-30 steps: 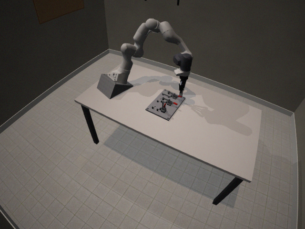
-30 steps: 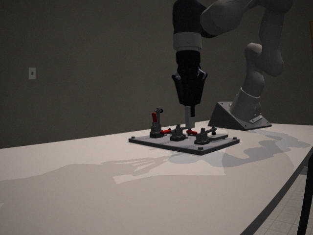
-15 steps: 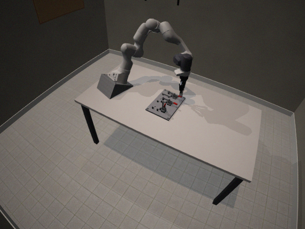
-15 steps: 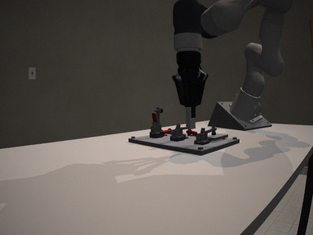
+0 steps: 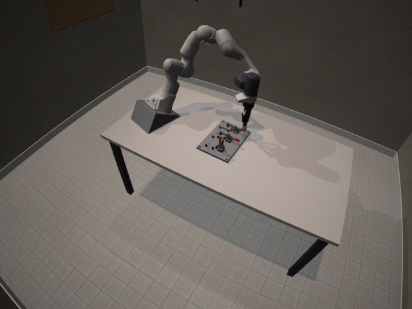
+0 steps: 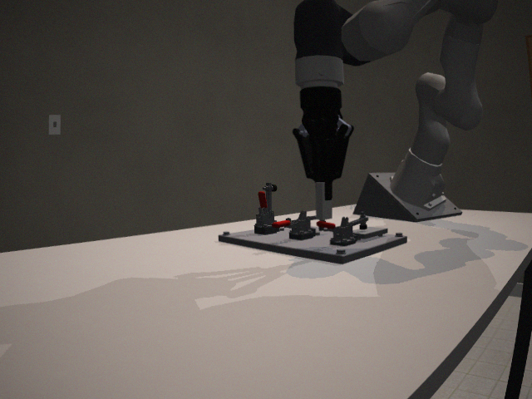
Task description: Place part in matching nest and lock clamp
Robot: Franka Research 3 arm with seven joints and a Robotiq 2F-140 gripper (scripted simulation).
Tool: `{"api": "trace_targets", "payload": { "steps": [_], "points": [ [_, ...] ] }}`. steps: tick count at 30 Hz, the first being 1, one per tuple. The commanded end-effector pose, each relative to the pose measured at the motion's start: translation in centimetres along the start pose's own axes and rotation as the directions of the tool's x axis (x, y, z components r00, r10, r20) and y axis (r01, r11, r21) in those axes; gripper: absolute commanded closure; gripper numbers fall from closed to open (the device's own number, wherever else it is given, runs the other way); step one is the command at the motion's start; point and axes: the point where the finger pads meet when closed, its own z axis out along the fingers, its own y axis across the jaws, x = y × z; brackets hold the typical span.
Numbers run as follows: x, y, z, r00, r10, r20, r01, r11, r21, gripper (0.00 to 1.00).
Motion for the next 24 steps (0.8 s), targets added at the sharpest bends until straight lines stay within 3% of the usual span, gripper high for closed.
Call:
{"api": "trace_targets", "payload": {
  "steps": [1,24],
  "points": [
    [-0.07,0.15,0.23,1.0,0.003,0.002,-0.003,1.0,-0.002,1.0],
    [-0.07,0.15,0.47,1.0,0.003,0.002,-0.003,1.0,-0.002,1.0]
  ]
}}
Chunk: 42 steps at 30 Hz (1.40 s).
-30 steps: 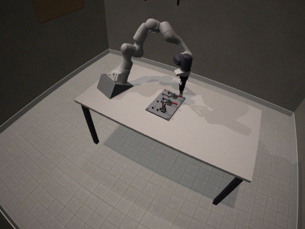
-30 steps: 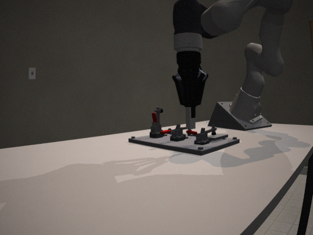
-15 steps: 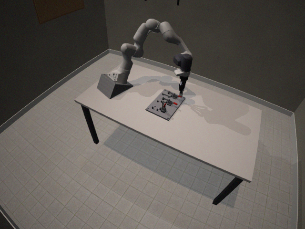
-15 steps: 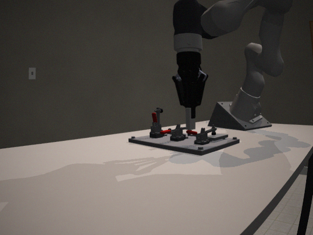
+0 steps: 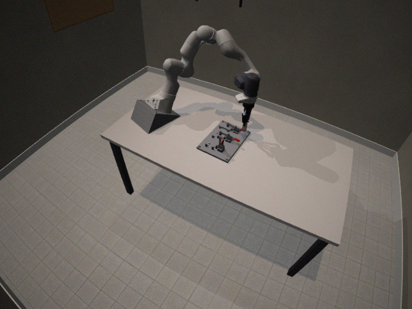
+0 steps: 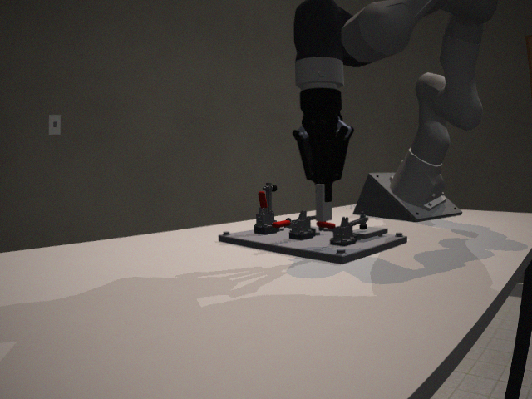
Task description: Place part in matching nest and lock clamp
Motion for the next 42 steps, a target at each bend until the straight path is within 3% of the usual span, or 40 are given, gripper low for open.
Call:
{"api": "trace_targets", "payload": {
  "steps": [1,42],
  "points": [
    [-0.03,0.14,0.19,1.0,0.002,0.002,-0.002,1.0,-0.002,1.0],
    [-0.03,0.14,0.59,1.0,0.002,0.002,-0.002,1.0,-0.002,1.0]
  ]
}}
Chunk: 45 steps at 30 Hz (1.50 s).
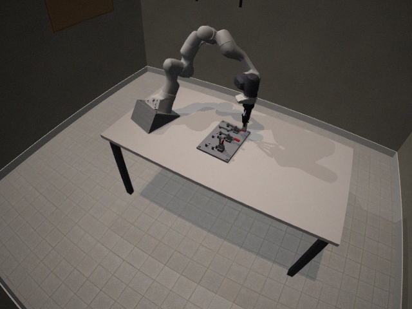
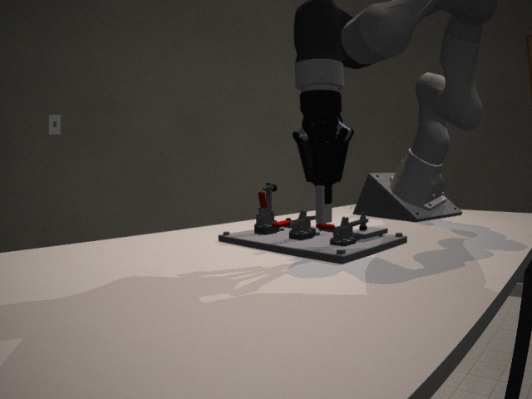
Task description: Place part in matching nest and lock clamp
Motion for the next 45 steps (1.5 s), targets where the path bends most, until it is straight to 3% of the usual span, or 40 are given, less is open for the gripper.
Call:
{"api": "trace_targets", "payload": {
  "steps": [1,45],
  "points": [
    [0.03,0.13,0.23,1.0,0.001,0.0,-0.001,1.0,-0.002,1.0],
    [0.03,0.14,0.63,1.0,0.001,0.0,-0.001,1.0,-0.002,1.0]
  ]
}}
